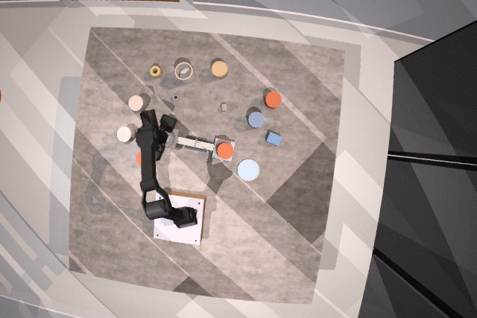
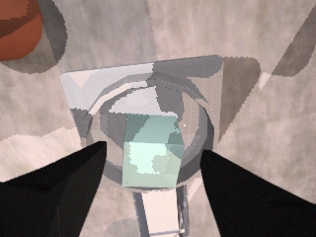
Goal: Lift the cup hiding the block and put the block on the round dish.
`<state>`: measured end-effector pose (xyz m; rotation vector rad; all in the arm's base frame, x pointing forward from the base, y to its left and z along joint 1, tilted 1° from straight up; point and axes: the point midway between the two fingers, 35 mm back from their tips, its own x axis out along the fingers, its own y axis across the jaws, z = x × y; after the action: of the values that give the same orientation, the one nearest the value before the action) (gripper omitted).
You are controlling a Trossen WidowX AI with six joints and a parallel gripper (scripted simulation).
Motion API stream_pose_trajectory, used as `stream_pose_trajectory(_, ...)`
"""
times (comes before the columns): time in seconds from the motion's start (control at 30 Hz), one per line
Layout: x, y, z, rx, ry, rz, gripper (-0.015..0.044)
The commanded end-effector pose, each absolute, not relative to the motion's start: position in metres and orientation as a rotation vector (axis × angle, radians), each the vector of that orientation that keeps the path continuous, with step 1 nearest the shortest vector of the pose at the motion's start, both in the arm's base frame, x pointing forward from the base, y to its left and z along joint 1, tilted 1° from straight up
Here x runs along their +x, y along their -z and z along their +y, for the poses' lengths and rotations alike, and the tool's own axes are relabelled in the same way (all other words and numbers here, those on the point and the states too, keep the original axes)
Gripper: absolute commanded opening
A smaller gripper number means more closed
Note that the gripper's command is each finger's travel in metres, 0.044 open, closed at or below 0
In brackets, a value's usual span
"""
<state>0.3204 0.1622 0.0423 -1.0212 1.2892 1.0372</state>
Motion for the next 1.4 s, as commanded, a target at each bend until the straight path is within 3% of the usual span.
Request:
stream_pose_trajectory(0.0,0.318,-0.033,0.162,-1.022,-1.045,1.294,0.0260)
stream_pose_trajectory(0.13,0.318,-0.029,0.162,-1.022,-1.045,1.294,0.0260)
stream_pose_trajectory(0.27,0.318,-0.029,0.162,-1.022,-1.045,1.294,0.0155)
stream_pose_trajectory(0.53,0.318,-0.029,0.162,-1.022,-1.045,1.294,0.0102)
stream_pose_trajectory(0.67,0.319,-0.038,0.162,-1.022,-1.045,1.294,0.0000)
stream_pose_trajectory(1.13,0.319,-0.120,0.160,-1.023,-1.045,1.294,0.0000)
stream_pose_trajectory(1.37,0.321,-0.123,0.154,-1.021,-1.044,1.293,0.0000)
